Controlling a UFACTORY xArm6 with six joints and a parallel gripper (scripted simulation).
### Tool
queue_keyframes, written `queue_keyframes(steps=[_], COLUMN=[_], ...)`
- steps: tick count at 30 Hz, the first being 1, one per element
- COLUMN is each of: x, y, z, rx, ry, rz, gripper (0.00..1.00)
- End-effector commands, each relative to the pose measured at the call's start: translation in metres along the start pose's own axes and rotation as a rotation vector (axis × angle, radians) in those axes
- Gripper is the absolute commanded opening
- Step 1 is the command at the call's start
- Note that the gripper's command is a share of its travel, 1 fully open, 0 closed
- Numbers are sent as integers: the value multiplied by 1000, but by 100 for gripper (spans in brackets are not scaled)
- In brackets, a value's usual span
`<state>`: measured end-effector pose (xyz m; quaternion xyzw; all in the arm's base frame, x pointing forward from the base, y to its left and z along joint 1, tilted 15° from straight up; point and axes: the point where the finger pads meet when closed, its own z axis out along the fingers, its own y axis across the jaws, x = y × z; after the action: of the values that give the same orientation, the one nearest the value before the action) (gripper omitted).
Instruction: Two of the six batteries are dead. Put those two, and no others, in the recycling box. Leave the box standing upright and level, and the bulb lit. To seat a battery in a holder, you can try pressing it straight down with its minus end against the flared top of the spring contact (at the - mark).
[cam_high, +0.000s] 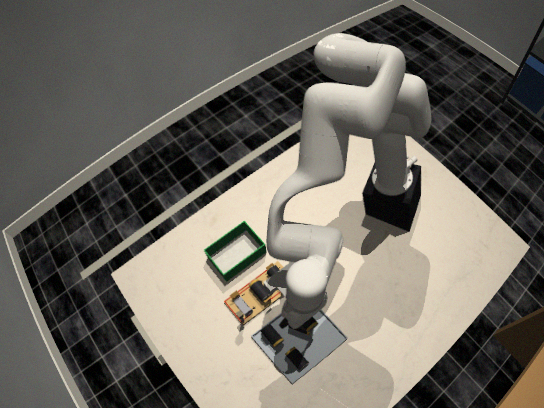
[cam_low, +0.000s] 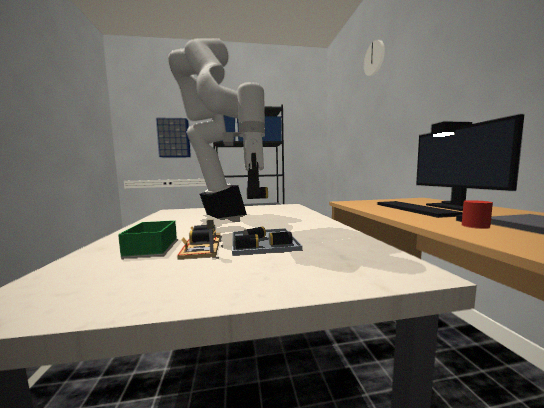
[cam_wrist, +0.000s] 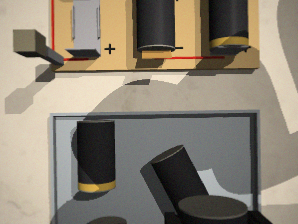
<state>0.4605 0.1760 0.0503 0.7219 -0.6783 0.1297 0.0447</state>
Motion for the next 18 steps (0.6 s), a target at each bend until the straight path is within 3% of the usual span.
queue_keyframes(steps=[1,11,18], x=[27,140,163], y=[-17,-75,-87], z=[-2,-1,-1], rx=[2,2,2], ry=[-6,-6,-6], rz=[-4,-4,-4], gripper=[28,28,28])
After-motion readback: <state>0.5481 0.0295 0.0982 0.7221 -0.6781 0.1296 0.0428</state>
